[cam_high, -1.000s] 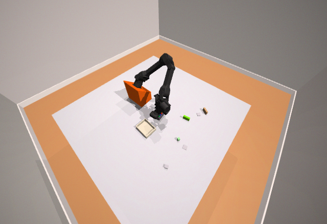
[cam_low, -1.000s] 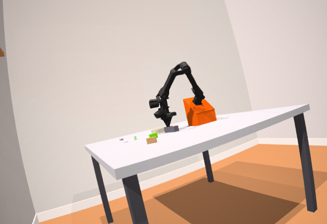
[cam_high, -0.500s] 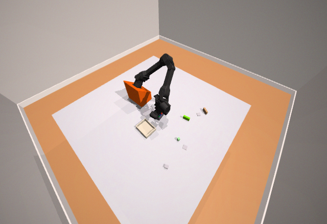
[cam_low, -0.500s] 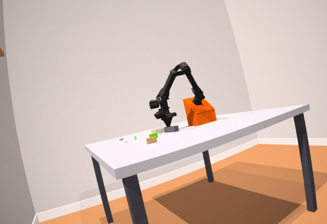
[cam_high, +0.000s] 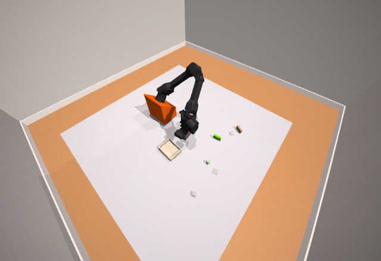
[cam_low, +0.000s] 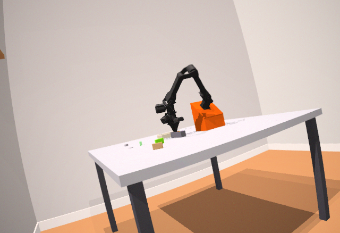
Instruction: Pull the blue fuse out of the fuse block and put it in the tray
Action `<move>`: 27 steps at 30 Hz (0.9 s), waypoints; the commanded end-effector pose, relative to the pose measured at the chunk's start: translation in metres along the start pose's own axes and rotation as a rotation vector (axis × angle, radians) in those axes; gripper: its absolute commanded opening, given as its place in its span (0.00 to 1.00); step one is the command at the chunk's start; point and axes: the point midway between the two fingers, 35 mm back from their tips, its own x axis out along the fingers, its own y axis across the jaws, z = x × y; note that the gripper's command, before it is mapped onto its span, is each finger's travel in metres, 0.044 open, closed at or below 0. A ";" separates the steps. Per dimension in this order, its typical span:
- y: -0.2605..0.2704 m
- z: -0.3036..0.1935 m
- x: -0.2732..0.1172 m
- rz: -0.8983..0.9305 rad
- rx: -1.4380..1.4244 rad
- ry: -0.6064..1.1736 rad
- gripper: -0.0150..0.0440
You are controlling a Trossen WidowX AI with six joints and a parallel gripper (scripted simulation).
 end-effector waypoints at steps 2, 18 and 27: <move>0.001 -0.001 0.001 0.006 0.005 0.000 0.37; 0.001 -0.001 0.001 0.006 0.005 0.000 0.37; 0.000 0.000 0.000 0.000 0.000 0.000 0.26</move>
